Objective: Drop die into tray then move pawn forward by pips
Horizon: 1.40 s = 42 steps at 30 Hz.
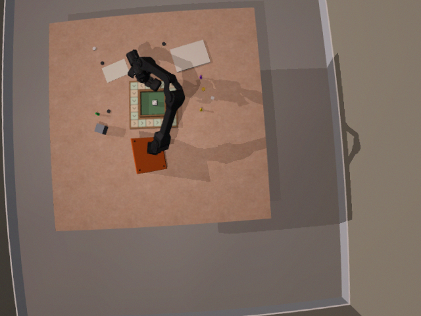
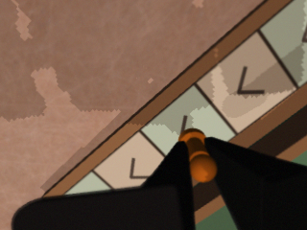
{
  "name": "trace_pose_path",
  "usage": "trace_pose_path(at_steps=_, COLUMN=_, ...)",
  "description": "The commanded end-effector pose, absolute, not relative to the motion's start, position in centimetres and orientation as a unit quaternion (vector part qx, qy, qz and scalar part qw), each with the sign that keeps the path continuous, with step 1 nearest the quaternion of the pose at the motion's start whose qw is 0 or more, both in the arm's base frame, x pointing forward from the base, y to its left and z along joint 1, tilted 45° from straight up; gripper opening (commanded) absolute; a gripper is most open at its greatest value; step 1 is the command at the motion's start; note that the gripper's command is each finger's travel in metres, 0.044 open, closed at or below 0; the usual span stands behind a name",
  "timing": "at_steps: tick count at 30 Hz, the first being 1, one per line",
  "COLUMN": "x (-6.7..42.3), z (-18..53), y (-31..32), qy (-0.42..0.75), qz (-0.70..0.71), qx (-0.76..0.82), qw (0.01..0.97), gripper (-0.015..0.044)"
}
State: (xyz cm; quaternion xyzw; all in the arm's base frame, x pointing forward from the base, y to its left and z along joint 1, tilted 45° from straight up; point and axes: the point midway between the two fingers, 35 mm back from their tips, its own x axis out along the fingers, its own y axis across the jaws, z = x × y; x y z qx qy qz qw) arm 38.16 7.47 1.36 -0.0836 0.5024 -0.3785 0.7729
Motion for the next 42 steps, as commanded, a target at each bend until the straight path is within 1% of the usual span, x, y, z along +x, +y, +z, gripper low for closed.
trace_pose_path(at_steps=1, x=38.1, z=0.9, y=7.2, qy=0.503, qz=-0.376, qx=-0.09, qw=0.773, gripper=0.0)
trace_pose_path(at_steps=10, x=38.4, z=0.0, y=6.3, qy=0.503, qz=-0.377, qx=-0.09, qw=0.773, gripper=0.0)
trace_pose_path(at_steps=20, x=38.4, z=0.6, y=6.9, qy=0.502, qz=-0.377, qx=-0.084, qw=0.774, gripper=0.0263)
trace_pose_path(at_steps=24, x=37.5, z=3.7, y=9.9, qy=0.504, qz=-0.376, qx=-0.089, qw=0.773, gripper=0.0368)
trace_pose_path(at_steps=27, x=37.4, z=3.9, y=10.1, qy=0.504, qz=-0.376, qx=-0.089, qw=0.773, gripper=0.044)
trace_pose_path(at_steps=30, x=37.1, z=4.0, y=10.2, qy=0.505, qz=-0.374, qx=-0.091, qw=0.772, gripper=0.044)
trace_pose_path(at_steps=31, x=36.3, z=4.2, y=10.5, qy=0.51, qz=-0.367, qx=-0.099, qw=0.771, gripper=0.044)
trace_pose_path(at_steps=37, x=26.3, z=6.5, y=12.7, qy=0.56, qz=-0.293, qx=-0.19, qw=0.752, gripper=0.044)
trace_pose_path(at_steps=42, x=18.0, z=7.9, y=11.3, qy=0.586, qz=-0.239, qx=-0.274, qw=0.724, gripper=0.044)
